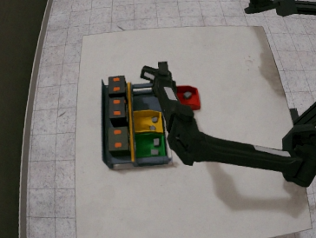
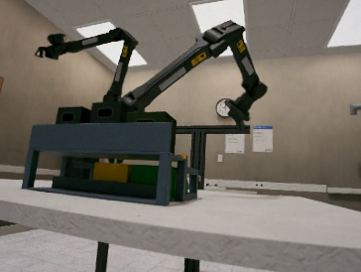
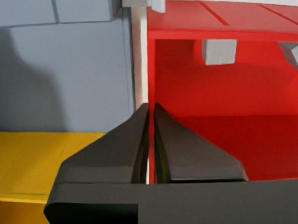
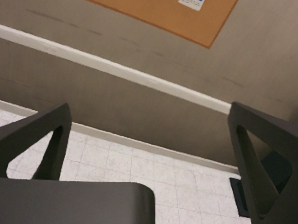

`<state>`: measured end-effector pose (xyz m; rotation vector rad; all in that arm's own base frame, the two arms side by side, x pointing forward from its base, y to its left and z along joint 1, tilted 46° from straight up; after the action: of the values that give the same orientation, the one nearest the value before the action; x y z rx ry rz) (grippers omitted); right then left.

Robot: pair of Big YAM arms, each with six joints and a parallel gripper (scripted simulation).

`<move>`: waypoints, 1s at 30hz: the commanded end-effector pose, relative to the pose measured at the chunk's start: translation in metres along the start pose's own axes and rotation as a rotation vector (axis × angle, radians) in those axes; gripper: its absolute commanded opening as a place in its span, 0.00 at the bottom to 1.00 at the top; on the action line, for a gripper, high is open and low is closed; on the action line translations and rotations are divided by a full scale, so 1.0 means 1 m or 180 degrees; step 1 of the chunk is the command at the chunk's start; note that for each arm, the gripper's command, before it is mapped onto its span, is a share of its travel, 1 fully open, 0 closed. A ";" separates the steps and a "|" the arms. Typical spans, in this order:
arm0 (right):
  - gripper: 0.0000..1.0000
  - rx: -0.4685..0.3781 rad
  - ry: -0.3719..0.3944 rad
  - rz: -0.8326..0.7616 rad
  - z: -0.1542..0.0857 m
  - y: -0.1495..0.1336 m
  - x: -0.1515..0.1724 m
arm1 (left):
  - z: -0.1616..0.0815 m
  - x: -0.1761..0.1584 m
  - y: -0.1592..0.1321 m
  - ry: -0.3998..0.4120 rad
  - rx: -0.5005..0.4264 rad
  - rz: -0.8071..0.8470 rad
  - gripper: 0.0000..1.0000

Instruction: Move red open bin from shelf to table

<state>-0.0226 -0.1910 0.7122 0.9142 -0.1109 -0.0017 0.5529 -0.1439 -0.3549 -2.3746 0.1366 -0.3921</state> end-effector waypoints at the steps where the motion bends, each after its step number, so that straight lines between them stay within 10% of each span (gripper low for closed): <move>1: 1.00 -0.0179 0.0004 -0.0061 -0.006 0.038 0.002 | -0.001 0.013 0.002 0.0045 -0.0027 -0.0021 0.00; 30: 1.00 -0.0179 0.0004 -0.0061 -0.006 0.038 0.002 | 0.006 0.012 0.002 0.0044 -0.0026 -0.0034 0.00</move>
<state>-0.0226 -0.1910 0.7122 0.9142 -0.1109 -0.0017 0.5553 -0.1421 -0.3569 -2.3750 0.1361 -0.3941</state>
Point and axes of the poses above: on each arm, the point where the finger pads meet when closed, its own z axis out along the fingers, its own x axis across the jaws, y = z × x, the point moved 2 cm from there along -z, back along the fingers, and after that the axes turned 6 degrees about z, right-handed, at the moved point
